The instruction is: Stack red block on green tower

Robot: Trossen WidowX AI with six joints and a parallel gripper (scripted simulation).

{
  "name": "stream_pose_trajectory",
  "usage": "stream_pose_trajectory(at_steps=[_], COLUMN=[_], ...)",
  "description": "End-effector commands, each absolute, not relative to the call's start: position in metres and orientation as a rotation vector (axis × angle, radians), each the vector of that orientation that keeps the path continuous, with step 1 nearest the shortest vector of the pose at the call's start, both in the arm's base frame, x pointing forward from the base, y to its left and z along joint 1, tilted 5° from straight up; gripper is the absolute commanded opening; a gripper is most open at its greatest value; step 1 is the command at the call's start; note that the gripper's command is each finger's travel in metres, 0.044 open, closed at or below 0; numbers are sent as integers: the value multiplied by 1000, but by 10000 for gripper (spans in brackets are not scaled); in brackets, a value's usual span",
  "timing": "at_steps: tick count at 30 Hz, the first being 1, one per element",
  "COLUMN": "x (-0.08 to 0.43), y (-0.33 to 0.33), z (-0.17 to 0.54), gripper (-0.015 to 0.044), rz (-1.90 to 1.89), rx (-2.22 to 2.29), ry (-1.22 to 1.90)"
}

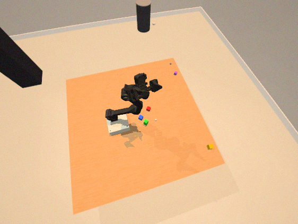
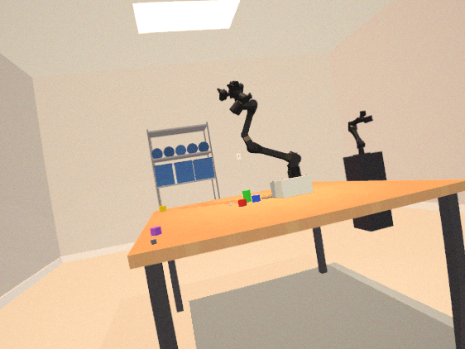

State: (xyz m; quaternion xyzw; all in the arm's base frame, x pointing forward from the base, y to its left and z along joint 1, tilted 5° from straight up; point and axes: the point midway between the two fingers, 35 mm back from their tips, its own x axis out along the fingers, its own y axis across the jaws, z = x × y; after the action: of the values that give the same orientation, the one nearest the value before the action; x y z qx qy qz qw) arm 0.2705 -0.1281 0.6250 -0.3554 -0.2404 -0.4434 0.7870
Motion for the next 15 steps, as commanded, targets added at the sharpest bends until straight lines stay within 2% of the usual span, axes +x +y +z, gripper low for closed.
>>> stream_pose_trajectory(at_steps=[1,4,15], x=[269,248,109], y=[-128,-131,-118], z=[626,634,684], gripper=[426,440,440], rz=[-959,-1018,-1376], rx=[-772,-845,-1019], ry=[-518,-522,-782])
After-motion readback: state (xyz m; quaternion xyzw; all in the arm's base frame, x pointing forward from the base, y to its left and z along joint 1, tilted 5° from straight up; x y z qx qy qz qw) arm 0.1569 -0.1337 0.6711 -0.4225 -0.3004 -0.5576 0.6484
